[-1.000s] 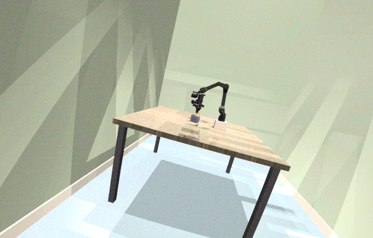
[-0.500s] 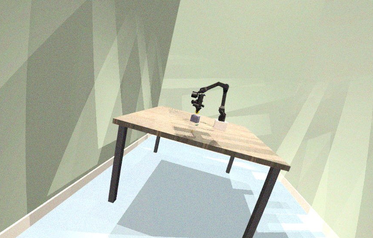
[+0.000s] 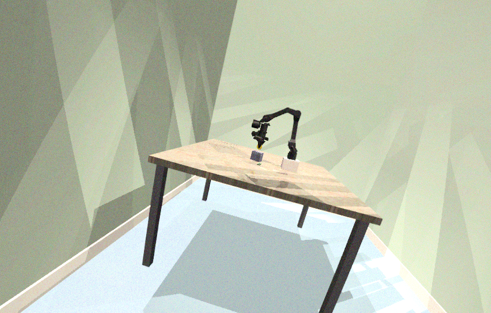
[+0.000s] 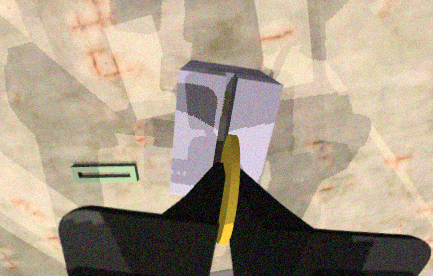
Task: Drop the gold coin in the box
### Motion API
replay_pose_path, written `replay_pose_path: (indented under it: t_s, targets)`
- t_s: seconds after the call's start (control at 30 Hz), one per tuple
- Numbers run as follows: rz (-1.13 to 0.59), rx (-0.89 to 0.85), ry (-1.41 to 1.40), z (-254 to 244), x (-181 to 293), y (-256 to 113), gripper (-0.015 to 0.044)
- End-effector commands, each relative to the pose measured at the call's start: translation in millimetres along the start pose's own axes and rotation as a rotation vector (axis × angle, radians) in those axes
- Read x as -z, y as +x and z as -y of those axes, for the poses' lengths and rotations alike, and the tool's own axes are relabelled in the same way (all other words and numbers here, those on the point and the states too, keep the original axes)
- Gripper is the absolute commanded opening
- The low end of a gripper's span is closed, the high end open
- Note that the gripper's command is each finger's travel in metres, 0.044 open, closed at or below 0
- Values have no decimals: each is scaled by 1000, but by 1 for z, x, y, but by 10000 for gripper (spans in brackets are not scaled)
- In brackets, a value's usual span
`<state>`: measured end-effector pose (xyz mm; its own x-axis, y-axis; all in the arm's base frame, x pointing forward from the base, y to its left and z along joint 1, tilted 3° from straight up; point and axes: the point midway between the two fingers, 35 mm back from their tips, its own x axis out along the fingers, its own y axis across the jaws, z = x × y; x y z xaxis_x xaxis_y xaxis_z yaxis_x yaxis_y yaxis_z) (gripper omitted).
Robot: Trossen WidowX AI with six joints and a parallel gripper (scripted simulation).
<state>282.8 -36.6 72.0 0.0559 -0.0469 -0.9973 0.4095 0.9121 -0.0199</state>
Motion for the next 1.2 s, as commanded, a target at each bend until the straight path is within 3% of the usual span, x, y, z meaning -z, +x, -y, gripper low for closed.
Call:
replay_pose_path:
  t_s: [0.0,1.17]
  targets:
    - [5,-1,0,-2,-2,-1,0]
    - [0,0,1,-1,0,12,0]
